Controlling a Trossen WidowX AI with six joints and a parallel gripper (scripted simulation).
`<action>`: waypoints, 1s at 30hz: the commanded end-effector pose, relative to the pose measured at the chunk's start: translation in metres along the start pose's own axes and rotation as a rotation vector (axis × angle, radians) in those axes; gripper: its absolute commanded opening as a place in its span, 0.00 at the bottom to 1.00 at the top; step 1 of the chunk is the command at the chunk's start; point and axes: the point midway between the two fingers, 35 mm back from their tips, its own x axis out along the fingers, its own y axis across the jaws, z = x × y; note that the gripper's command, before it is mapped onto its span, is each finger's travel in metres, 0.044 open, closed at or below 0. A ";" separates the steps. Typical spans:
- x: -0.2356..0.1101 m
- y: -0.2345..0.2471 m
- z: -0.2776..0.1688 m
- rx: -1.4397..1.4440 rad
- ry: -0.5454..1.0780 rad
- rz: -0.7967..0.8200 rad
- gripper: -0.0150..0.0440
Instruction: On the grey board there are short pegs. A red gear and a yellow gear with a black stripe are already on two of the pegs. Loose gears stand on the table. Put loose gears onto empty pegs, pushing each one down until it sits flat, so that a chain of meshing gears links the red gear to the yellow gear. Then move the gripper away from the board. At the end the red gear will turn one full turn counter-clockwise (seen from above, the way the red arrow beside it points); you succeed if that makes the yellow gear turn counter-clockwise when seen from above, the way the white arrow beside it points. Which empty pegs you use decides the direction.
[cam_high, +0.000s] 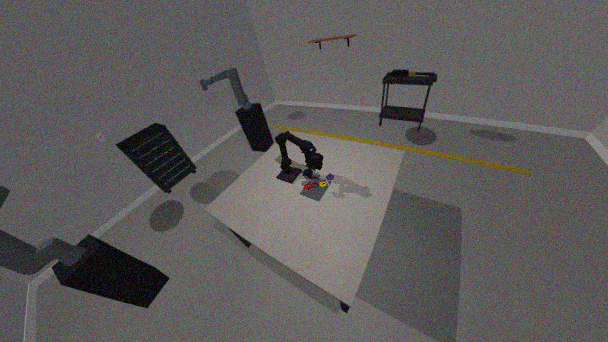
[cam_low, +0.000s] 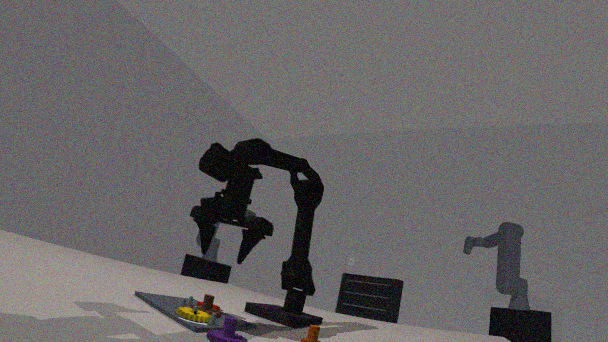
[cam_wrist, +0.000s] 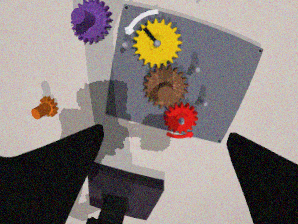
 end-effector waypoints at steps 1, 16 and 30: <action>-0.001 0.000 0.000 -0.001 -0.001 0.000 1.00; -0.019 0.124 0.020 -0.010 -0.008 0.010 1.00; -0.043 0.288 -0.037 -0.002 0.002 0.023 1.00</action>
